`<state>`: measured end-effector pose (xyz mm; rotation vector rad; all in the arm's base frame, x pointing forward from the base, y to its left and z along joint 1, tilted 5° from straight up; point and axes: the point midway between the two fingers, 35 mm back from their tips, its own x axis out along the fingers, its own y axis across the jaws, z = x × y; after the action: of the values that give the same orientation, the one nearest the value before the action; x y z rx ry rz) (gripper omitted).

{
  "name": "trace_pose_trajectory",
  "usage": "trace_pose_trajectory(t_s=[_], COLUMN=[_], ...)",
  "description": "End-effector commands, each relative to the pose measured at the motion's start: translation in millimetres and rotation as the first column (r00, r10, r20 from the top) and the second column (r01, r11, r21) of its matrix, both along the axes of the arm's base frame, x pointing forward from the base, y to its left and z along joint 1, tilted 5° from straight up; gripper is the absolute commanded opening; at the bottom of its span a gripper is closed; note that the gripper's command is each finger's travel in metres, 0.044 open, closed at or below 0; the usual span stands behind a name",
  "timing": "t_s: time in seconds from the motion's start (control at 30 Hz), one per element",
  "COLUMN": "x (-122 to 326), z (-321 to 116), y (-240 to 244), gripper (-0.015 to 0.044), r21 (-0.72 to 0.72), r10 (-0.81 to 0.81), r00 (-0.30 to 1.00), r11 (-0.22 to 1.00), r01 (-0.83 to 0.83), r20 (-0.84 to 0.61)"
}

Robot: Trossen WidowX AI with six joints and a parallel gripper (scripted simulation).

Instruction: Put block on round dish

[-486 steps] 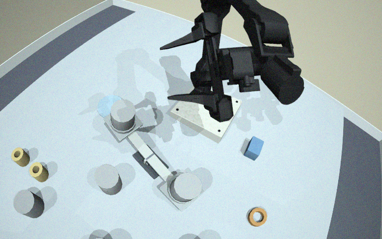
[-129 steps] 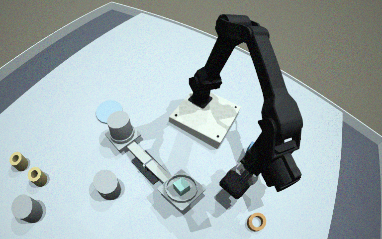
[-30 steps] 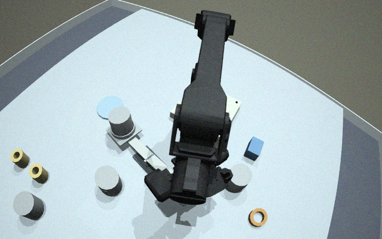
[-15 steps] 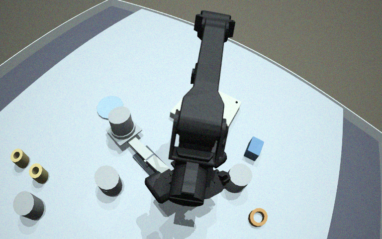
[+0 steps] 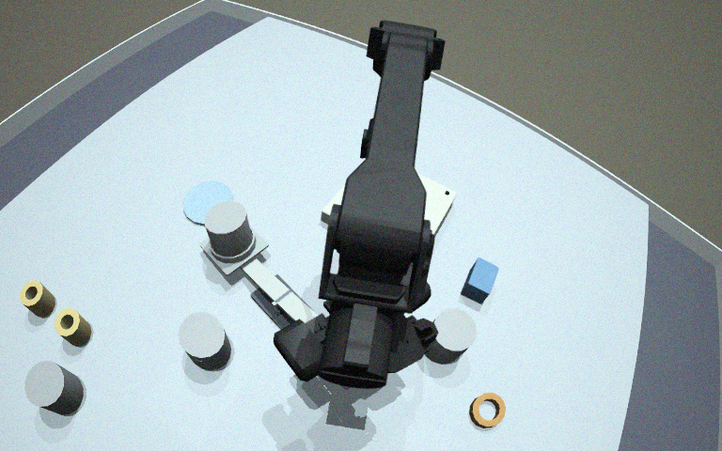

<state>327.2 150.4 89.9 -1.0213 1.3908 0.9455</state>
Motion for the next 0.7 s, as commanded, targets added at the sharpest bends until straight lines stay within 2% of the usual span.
trace_pose_trajectory(t_s=[0.0, 0.47, 0.67], x=[4.2, 1.1, 2.8], z=[19.8, 79.5, 81.5], y=[2.9, 5.1, -0.3], gripper=[0.0, 0.0, 0.0], r21=[0.003, 0.003, 0.004], r10=[0.003, 0.003, 0.003], r00=[1.0, 1.0, 1.0], r11=[1.0, 1.0, 1.0], r01=[-0.003, -0.003, -0.003], r20=[0.012, 0.012, 0.012])
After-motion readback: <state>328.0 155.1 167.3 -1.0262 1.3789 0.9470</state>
